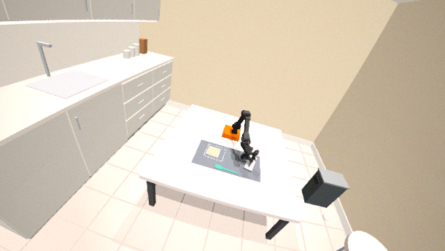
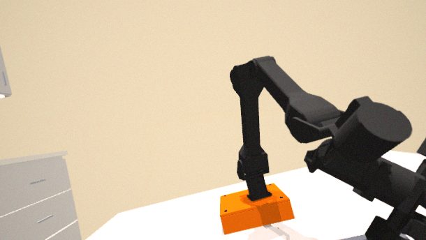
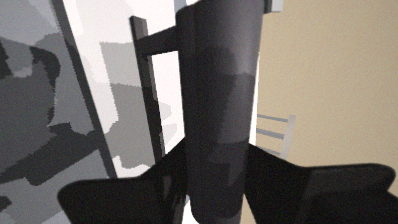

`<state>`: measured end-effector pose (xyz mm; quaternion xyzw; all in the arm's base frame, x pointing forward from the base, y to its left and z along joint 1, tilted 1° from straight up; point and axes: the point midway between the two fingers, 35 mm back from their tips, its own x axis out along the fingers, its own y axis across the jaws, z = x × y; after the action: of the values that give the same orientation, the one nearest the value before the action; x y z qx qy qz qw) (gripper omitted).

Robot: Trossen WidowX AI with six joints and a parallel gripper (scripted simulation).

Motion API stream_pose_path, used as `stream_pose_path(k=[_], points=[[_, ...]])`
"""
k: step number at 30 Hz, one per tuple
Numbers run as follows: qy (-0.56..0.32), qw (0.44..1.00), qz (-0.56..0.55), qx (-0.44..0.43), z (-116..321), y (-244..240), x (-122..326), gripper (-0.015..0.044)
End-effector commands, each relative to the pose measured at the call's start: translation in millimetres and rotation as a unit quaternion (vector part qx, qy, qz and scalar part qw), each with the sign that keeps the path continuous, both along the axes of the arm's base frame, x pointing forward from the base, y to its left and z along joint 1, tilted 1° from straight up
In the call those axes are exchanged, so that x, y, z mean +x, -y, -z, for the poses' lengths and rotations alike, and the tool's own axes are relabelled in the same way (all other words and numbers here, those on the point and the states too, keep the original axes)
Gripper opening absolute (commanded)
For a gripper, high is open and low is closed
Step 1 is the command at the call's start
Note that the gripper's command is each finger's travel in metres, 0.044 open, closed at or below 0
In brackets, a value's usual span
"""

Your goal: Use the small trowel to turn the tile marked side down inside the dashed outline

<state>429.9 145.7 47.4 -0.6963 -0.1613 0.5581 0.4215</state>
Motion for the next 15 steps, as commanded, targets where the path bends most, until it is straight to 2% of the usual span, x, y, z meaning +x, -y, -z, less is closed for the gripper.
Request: stream_pose_path(k=[1,9,15], points=[[0.003,1.0,-0.003,0.003,5.0,-1.0,-0.3,0.0],[0.003,1.0,-0.003,0.003,15.4,-0.9,-0.5,0.0],[0.003,1.0,-0.003,0.003,15.4,-0.9,-0.5,0.0158]])
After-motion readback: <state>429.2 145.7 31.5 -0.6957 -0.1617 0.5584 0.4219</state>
